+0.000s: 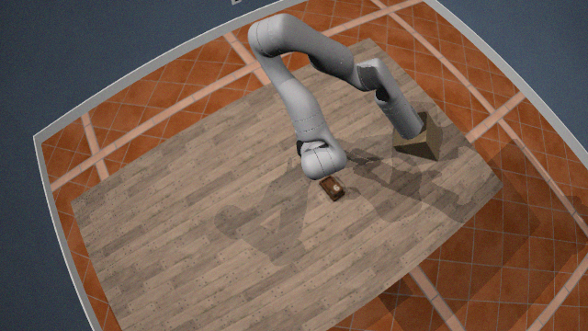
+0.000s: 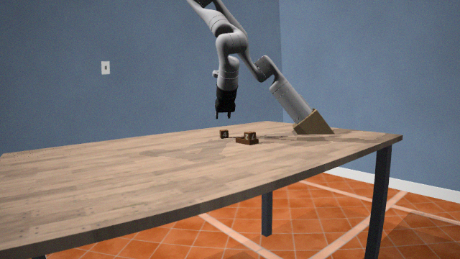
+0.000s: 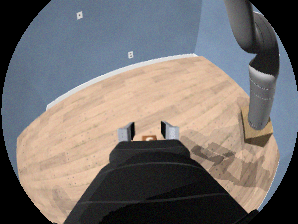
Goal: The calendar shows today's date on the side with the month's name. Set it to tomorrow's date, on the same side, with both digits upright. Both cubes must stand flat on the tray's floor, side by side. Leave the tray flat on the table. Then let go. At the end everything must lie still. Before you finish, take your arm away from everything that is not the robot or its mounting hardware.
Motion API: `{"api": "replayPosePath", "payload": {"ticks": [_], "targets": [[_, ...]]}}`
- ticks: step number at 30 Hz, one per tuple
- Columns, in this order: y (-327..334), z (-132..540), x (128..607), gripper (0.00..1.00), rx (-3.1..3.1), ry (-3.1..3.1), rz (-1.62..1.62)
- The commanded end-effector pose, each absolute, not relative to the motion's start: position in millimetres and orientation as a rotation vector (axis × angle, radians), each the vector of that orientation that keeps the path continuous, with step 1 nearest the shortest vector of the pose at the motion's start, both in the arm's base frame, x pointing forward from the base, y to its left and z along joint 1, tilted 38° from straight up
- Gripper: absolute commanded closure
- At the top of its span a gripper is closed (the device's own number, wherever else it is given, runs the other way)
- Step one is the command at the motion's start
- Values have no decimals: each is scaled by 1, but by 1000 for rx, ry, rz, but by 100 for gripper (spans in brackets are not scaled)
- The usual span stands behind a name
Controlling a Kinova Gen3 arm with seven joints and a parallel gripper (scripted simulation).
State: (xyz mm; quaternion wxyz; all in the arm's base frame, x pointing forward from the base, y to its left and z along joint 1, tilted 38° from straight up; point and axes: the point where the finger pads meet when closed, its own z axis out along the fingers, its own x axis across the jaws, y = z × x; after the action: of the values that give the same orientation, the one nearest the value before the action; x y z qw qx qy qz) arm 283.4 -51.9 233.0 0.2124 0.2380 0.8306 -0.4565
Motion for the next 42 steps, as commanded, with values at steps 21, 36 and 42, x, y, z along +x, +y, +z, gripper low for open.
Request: {"api": "replayPosePath", "payload": {"ticks": [21, 36, 42], "targets": [[-50, 226, 286, 10, 685, 2235, -1448], [-51, 224, 287, 10, 685, 2235, -1448], [-53, 220, 289, 10, 685, 2235, -1448]]}}
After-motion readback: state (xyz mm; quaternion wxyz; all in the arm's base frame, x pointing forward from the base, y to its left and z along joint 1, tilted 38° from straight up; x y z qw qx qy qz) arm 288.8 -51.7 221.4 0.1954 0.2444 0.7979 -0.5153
